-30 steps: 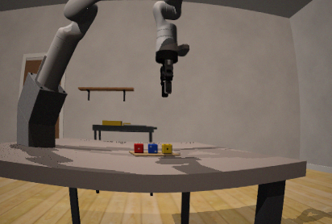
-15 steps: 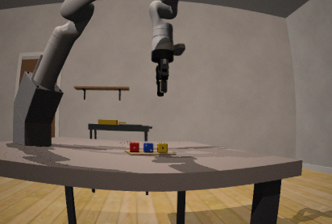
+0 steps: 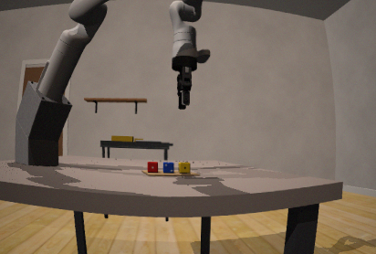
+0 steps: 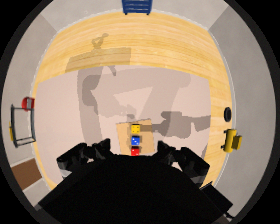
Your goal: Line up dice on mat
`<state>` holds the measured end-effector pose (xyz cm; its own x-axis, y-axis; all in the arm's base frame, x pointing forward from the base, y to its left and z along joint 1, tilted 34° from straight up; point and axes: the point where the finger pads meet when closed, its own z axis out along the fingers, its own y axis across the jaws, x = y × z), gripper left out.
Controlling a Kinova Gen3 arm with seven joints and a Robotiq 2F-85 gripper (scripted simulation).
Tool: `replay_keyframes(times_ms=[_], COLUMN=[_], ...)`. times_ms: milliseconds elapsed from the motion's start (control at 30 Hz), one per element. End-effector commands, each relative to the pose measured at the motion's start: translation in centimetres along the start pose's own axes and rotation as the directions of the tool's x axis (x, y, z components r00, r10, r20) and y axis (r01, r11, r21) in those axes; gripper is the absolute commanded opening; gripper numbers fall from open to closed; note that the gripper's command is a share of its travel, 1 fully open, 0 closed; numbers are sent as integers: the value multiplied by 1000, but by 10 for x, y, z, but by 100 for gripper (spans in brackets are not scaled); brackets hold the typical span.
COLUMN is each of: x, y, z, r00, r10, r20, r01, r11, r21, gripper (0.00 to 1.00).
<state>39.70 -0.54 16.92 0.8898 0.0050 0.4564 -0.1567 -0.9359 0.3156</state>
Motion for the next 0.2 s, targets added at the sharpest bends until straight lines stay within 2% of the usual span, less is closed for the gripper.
replay_keyframes(times_ms=[0, 167], x=[2, 2], y=[1, 1], z=[-2, -2], r00=[1000, 1000], r10=[-1, -1], r20=[-1, -1], r01=[1, 1], r11=[1000, 1000], r21=[-4, -4], gripper=[100, 100])
